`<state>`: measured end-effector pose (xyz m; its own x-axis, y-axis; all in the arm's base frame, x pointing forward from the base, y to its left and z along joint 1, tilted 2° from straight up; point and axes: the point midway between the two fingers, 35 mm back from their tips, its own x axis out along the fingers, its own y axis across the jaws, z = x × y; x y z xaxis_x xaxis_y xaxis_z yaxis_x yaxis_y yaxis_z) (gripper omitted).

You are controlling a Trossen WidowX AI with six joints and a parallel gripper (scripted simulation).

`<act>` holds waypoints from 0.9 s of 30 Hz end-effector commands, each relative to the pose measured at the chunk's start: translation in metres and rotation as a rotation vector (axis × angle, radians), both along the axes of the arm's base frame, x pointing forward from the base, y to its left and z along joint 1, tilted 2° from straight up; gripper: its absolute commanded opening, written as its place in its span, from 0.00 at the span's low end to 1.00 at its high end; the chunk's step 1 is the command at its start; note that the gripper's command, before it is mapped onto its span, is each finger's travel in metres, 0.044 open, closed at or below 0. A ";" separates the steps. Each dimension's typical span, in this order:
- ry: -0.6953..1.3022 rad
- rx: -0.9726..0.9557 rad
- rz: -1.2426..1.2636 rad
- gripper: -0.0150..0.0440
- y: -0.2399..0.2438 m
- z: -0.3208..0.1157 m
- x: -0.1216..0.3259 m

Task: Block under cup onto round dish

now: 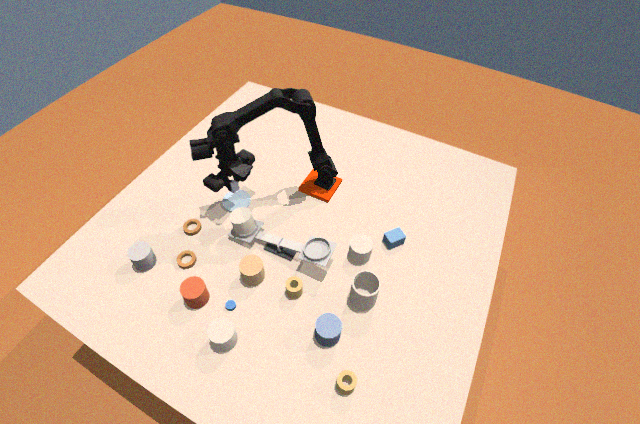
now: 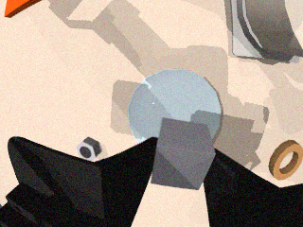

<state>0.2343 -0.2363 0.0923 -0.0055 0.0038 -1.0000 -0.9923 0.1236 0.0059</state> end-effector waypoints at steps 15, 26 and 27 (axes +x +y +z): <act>0.006 -0.001 0.009 0.25 -0.001 -0.043 -0.003; 0.006 -0.001 0.009 0.25 -0.001 -0.057 -0.003; 0.006 -0.001 0.009 0.25 -0.001 -0.058 -0.003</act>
<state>0.2326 -0.2381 0.0413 -0.0026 0.0014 -1.0000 -0.9928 0.1200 0.0028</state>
